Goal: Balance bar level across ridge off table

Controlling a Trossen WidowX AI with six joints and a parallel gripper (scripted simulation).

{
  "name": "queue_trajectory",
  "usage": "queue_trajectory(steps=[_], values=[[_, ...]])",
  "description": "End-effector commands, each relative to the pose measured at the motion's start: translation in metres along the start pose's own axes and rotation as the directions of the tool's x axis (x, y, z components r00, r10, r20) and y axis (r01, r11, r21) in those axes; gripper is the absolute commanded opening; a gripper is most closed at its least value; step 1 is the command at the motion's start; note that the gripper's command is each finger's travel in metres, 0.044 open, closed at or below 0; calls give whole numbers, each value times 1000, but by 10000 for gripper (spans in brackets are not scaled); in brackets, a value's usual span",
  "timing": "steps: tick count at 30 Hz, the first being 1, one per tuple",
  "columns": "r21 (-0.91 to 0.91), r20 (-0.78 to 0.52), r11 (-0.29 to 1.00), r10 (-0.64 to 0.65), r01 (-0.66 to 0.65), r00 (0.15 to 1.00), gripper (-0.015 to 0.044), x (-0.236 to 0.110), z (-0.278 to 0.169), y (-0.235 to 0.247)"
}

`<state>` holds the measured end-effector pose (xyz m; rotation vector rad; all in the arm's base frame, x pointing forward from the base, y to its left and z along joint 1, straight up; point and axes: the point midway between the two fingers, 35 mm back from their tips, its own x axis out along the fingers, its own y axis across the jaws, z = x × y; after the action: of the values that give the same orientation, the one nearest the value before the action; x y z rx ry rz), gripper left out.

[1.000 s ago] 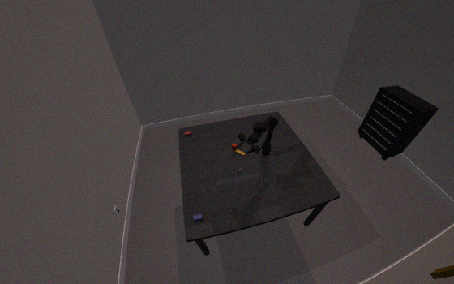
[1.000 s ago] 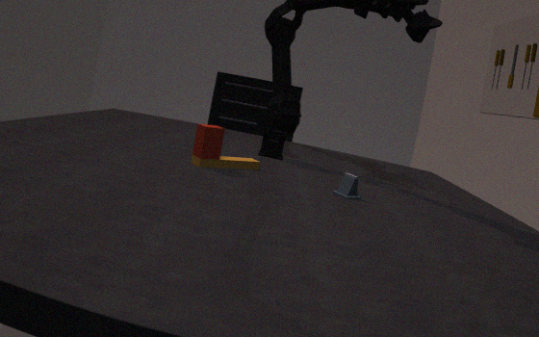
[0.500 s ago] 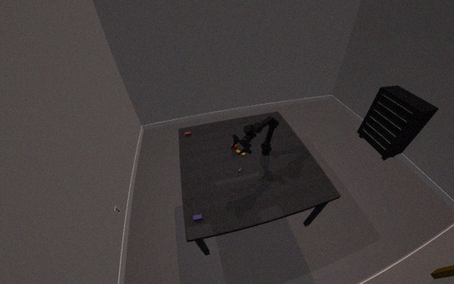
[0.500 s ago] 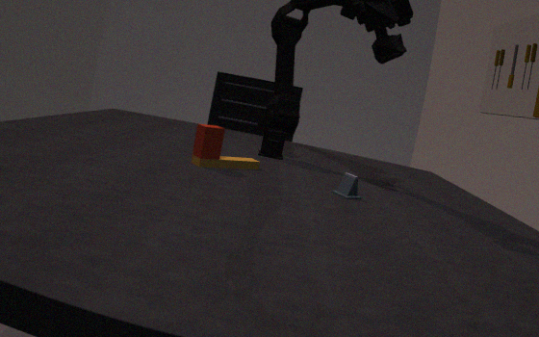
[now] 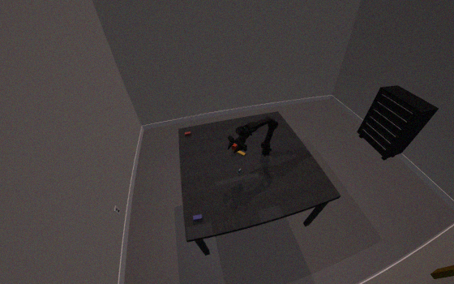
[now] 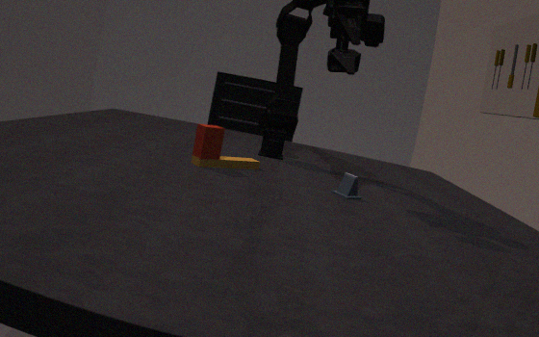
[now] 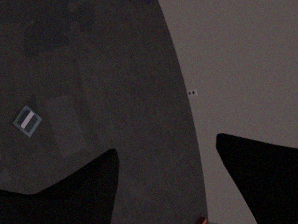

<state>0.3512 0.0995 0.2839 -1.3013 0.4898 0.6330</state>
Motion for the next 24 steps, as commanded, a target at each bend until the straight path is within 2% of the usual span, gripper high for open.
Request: queue_trajectory(steps=[1,12,24], values=[[-87,-52,994,60,-65,997,315,5,-22,7],[-282,-174,919,235,-277,956,315,10,-79,33],[-434,-248,751,431,-497,868,315,2,-133,66]])
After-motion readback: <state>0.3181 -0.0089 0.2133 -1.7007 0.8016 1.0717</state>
